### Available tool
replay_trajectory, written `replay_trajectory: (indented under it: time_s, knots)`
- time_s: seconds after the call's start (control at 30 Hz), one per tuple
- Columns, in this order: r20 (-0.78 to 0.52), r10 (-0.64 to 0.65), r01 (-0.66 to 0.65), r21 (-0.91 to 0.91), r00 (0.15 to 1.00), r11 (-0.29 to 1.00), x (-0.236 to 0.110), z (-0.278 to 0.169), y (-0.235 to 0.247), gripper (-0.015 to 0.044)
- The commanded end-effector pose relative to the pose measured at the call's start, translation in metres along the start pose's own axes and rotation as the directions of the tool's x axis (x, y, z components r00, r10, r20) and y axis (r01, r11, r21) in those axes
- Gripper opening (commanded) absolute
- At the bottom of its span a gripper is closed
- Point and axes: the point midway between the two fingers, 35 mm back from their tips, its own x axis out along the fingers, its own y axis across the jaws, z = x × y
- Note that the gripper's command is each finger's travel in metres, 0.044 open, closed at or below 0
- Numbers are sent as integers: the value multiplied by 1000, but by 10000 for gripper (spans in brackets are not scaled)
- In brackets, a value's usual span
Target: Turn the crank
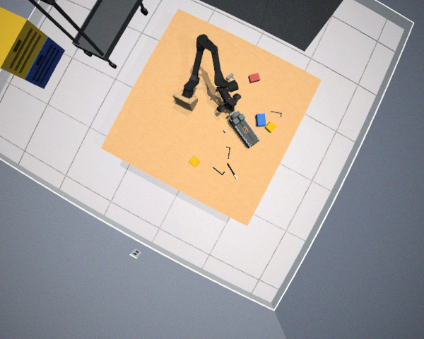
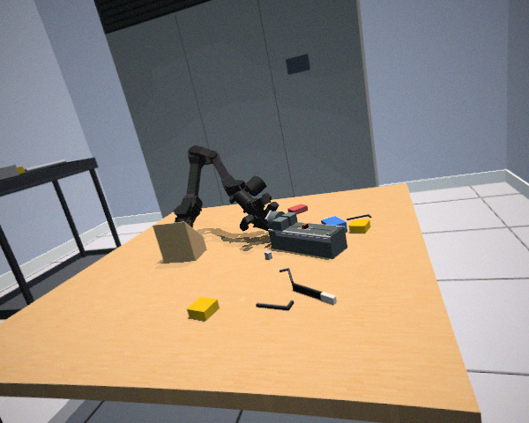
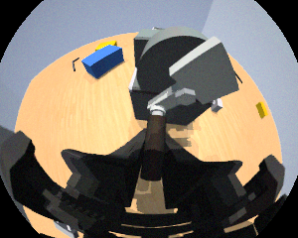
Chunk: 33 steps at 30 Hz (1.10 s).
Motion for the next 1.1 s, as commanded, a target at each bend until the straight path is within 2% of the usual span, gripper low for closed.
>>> replay_trajectory:
  time_s: [0.0, 1.07]
  knots:
    - [-11, -22, 22, 5, 1000, 1000, 4, -3, -8, 0]
    - [-11, -22, 22, 5, 1000, 1000, 4, -4, -12, 0]
